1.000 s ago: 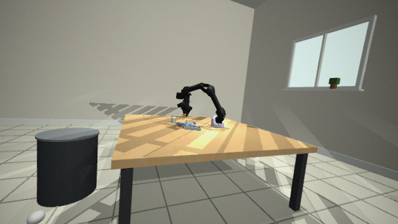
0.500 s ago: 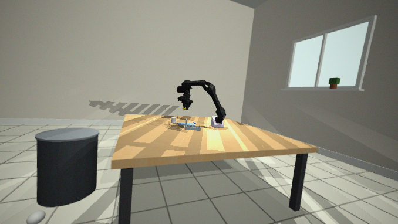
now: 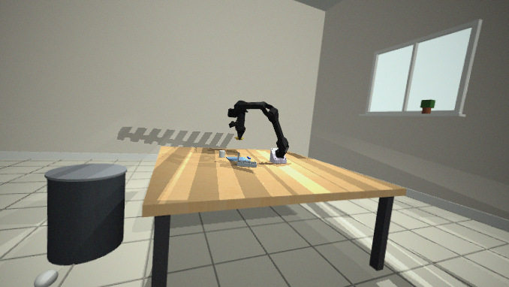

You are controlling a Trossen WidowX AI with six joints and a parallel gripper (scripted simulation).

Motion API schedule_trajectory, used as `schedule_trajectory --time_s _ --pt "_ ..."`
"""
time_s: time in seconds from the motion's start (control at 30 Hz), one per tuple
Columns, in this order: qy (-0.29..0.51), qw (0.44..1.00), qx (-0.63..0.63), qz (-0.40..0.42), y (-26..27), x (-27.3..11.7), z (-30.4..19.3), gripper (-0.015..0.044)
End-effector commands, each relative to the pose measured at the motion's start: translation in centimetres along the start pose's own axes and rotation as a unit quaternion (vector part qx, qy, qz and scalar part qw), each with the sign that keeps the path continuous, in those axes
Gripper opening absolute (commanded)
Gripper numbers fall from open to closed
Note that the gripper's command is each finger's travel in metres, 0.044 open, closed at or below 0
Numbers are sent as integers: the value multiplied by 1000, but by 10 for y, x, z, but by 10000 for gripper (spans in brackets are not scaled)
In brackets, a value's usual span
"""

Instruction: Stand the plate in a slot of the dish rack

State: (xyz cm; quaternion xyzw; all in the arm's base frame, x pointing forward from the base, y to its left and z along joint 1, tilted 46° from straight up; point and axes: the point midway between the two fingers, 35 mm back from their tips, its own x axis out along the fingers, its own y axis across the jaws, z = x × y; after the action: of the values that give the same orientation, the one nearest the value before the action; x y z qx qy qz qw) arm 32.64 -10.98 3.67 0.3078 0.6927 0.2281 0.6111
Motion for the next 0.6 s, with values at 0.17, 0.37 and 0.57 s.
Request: schedule_trajectory --time_s 0.17,0.37,0.57 --pt "-10 989 144 -5 41 -7 -15 0" --pt "-14 969 246 -6 67 -10 -29 0" --pt "-19 939 344 -5 91 -11 -45 0"
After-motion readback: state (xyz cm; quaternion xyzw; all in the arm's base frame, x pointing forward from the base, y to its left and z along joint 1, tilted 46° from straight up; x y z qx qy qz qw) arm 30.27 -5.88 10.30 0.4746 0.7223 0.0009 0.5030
